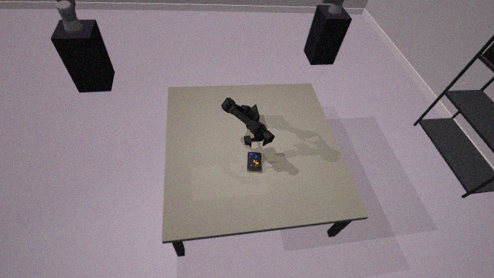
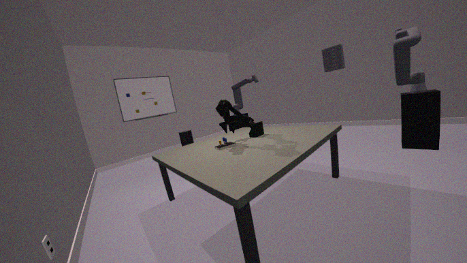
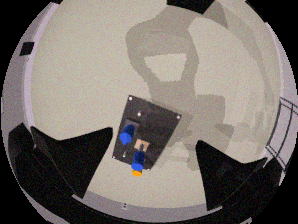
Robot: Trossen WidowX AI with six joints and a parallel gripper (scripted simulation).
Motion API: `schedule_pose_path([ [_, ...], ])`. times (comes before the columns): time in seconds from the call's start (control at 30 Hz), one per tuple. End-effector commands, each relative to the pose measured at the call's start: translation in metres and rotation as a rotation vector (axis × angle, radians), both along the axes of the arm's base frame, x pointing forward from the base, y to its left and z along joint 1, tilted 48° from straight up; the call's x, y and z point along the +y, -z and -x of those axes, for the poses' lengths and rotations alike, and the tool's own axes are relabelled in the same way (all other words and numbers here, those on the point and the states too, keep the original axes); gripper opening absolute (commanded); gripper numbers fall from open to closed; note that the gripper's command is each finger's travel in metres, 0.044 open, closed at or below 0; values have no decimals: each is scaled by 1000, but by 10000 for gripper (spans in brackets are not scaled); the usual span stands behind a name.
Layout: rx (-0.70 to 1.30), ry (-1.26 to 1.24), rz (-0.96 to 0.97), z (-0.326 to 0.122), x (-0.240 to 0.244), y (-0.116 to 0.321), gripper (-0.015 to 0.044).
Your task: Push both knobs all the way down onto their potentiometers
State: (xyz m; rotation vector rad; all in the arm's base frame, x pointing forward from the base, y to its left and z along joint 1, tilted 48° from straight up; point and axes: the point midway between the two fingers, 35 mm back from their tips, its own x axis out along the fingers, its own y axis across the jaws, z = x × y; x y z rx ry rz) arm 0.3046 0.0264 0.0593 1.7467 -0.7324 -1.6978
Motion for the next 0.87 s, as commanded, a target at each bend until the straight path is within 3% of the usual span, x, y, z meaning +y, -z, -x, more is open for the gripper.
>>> schedule_pose_path([
  [0.0, -2, 10, -3, 41, -2, 1, 440],
  [0.13, -1, 12, 1, 72, -6, 4, 440],
  [0.83, -1, 12, 1, 72, -6, 4, 440],
])
